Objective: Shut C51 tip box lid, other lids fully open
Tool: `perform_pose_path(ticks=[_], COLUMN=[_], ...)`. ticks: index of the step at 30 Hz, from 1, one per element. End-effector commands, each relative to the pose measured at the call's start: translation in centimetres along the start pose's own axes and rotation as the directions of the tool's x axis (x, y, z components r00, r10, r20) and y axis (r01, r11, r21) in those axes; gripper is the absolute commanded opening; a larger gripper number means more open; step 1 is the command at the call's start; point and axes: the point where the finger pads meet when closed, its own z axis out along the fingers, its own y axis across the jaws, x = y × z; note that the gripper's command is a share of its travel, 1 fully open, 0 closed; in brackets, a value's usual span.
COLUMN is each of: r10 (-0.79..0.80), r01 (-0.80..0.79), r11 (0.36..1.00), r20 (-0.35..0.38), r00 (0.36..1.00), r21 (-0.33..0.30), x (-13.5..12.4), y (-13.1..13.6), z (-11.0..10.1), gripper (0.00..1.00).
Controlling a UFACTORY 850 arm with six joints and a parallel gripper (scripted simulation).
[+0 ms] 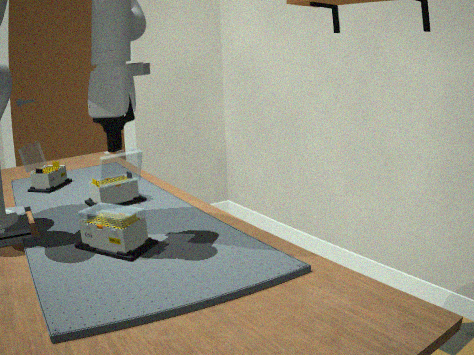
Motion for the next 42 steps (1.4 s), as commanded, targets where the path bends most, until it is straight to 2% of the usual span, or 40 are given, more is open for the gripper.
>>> perform_pose_path(ticks=[1,19,42], r10=[0.0,0.0,0.0], r01=[0.0,0.0,0.0], r11=[1.0,1.0,1.0], r20=[0.0,0.0,0.0], r00=[1.0,1.0,1.0], r21=[-0.002,-0.002,-0.002], x=[0.0,-0.3,-4.2], y=[0.1,0.1,0.1], z=[-0.1,0.3,4.3], gripper=[0.0,0.0,0.0])
